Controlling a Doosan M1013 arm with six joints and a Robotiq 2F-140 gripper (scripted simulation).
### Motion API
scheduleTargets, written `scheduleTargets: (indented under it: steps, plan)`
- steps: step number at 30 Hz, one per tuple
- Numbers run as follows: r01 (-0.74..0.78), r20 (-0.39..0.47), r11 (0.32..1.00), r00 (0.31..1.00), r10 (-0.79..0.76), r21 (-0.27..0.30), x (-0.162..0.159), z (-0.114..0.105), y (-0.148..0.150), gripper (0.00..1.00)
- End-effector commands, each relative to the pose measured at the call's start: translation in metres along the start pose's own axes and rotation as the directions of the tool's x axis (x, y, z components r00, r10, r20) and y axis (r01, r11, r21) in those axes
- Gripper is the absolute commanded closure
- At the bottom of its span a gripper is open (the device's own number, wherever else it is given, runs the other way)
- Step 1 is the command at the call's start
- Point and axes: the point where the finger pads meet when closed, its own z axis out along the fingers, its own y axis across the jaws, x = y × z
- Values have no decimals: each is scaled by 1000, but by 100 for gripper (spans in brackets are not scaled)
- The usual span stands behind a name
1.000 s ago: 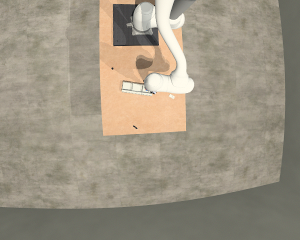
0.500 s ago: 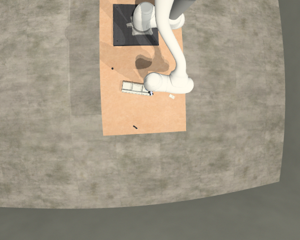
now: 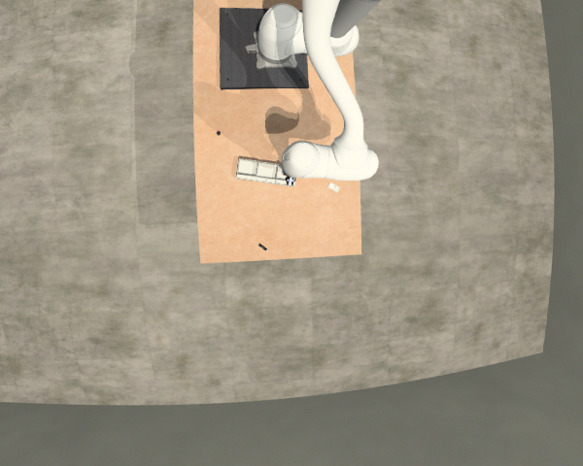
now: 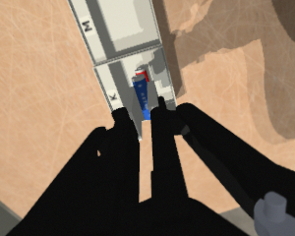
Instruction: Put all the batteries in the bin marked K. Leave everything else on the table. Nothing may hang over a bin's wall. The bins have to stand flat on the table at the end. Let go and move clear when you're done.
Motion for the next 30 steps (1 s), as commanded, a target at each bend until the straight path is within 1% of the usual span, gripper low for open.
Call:
scheduleTargets:
  steps: [1, 11, 25, 30]
  plan:
    - [-5, -3, 1000, 1000, 5, 1, 0, -1, 0, 85]
    - [-5, -3, 1000, 1000, 5, 1, -1, 1, 0, 85]
    - [-5, -3, 1000, 1000, 5, 1, -1, 29, 0, 85]
    - [-5, -3, 1000, 1000, 5, 1, -1, 30, 0, 85]
